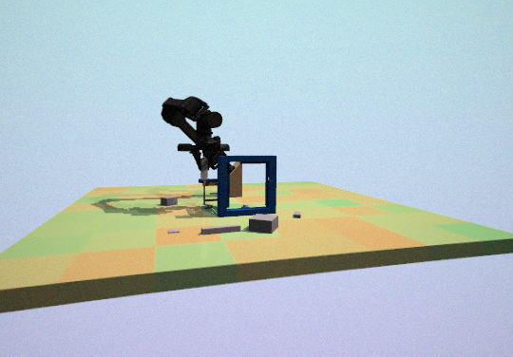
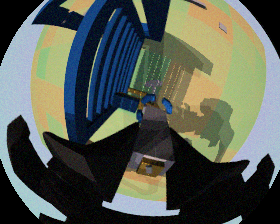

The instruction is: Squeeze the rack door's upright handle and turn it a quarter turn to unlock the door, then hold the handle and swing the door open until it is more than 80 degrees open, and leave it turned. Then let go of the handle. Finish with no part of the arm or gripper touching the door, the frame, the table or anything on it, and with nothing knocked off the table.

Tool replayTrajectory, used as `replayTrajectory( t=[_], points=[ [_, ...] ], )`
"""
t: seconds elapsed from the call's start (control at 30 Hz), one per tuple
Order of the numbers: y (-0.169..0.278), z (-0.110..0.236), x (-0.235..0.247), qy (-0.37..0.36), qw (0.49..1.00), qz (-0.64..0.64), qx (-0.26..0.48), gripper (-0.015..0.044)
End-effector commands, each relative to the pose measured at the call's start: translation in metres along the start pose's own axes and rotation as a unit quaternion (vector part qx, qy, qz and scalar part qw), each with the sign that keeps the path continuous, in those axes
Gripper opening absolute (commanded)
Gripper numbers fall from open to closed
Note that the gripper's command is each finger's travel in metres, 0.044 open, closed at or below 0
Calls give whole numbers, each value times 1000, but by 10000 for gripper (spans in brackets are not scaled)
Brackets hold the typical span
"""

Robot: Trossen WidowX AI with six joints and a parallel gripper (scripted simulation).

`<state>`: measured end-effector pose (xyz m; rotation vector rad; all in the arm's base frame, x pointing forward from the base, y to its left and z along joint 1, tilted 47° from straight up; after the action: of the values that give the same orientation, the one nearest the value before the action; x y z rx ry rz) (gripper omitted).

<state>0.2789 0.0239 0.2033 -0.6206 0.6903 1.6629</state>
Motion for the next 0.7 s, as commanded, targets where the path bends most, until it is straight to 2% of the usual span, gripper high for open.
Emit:
replayTrajectory(
  t=[0.0,0.1,0.43,0.67],
  points=[
    [0,1,0,1,1000,5,-1,20],
    [0,1,0,1,1000,5,-1,20],
    [0,1,0,1,1000,5,-1,283],
    [1,10,-1,0,1000,5,-8,292]
  ],
)
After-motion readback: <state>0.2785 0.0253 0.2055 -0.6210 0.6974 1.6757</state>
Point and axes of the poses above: the point midway between the two fingers, 35 mm back from their tips, its own z axis back along the fingers, its own x axis across the jaws, y = z × x, the point moved 8 cm from there along z, back along the fingers, and after that the axes turned 6 degrees about -z, right-handed, at the moved point
